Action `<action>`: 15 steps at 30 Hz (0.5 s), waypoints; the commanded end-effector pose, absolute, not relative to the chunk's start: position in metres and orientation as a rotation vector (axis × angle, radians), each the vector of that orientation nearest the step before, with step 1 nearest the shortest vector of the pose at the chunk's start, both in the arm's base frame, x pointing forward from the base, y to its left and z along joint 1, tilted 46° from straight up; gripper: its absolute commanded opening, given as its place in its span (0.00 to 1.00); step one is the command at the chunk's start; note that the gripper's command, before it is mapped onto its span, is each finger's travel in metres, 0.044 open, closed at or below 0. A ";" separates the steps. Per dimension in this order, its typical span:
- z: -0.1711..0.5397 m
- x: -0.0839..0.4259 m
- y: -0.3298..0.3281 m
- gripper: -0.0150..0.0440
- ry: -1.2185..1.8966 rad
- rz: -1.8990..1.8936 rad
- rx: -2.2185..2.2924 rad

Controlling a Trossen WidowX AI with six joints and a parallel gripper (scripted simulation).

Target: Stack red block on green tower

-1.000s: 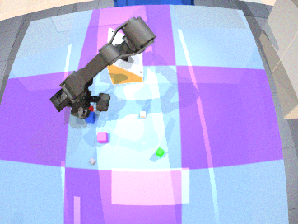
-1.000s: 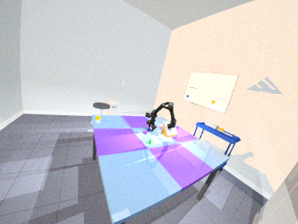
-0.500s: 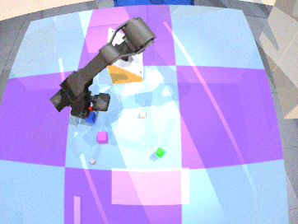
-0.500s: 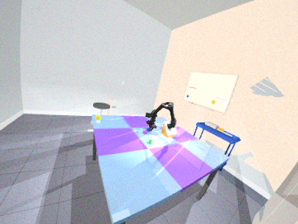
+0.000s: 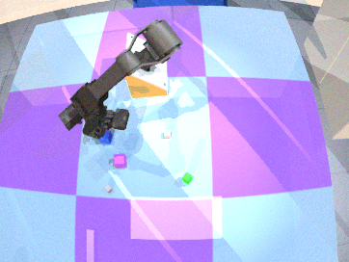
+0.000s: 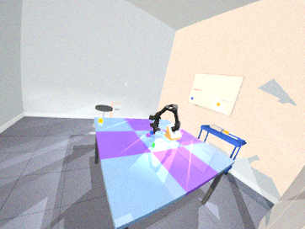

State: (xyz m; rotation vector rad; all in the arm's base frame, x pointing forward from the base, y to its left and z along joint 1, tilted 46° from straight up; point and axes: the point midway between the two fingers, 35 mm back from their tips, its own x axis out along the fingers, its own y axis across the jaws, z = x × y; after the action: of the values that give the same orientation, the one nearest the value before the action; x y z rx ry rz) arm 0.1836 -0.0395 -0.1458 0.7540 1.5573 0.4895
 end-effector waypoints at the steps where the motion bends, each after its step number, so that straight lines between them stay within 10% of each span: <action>1: -0.141 0.185 -0.046 0.25 1.553 0.488 0.750; 15: -0.086 0.185 -0.103 0.25 1.555 0.484 0.748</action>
State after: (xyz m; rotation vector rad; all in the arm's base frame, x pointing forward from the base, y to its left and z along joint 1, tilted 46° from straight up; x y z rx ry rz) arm 0.1841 -0.0910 -0.0959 0.7580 1.5580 0.4859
